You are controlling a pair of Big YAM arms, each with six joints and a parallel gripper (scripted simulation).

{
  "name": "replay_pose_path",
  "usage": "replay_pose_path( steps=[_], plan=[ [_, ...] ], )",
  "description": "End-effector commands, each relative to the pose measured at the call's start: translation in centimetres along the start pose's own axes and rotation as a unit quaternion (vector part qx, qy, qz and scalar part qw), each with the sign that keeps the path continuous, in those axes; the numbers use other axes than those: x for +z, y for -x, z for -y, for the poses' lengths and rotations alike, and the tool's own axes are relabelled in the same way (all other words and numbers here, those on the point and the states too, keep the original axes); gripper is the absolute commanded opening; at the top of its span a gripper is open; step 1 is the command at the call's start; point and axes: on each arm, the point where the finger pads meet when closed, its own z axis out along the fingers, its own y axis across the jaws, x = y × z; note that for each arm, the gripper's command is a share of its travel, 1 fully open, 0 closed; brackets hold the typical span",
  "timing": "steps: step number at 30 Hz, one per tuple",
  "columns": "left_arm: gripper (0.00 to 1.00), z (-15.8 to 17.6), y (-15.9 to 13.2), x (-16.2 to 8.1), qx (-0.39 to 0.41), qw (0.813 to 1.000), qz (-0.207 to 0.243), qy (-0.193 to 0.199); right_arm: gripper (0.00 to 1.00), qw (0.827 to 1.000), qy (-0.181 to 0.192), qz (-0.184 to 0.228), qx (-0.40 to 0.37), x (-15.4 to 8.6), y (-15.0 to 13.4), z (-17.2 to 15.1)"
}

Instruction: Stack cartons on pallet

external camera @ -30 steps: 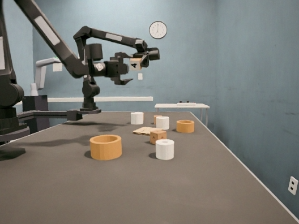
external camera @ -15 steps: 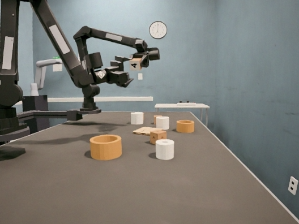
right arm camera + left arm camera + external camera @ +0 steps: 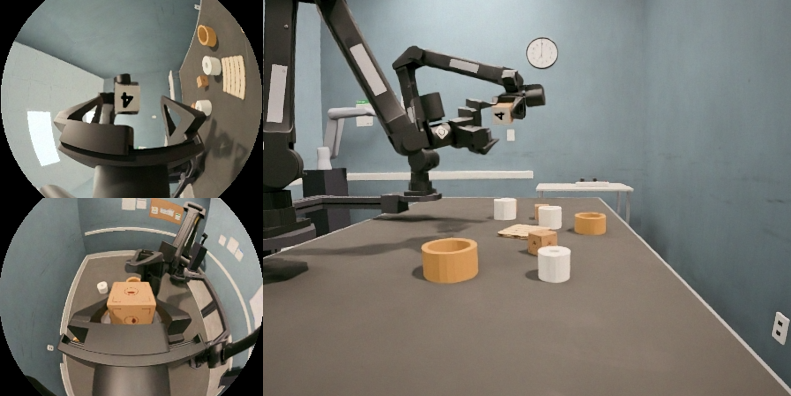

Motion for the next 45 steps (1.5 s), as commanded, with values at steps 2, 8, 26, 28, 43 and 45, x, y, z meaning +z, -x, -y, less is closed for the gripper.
replay_pose_path(
  steps=[2,8,26,28,43,45],
  plan=[
    [0.46,-0.6,1.7,-0.5,0.026,1.0,0.002,0.006,1.0,1.0,0.018,-0.005,0.004,0.8,-0.2,-1.1],
    [0.46,-0.6,1.7,-0.5,0.026,1.0,0.002,0.006,1.0,1.0,0.018,-0.005,0.004,0.8,-0.2,-1.1],
    [0.46,-0.6,1.7,-0.5,0.026,1.0,0.002,0.006,1.0,1.0,0.016,-0.004,0.001,0.8,-0.1,-1.1],
    [0.46,-0.6,1.7,-0.5,0.026,1.0,0.002,0.006,1.0,1.0,0.011,0.005,-0.016,0.7,0.6,-1.4],
    [0.46,1.2,0.6,0.5,0.017,1.0,0.002,0.001,1.0,0.957,-0.17,0.004,-0.234,-4.6,7.9,-3.3],
    [0.46,1.5,0.3,0.7,0.015,1.0,0.003,0.002,1.0,0.95,-0.184,0.003,-0.25,-5.0,8.4,-3.4]
  ],
)
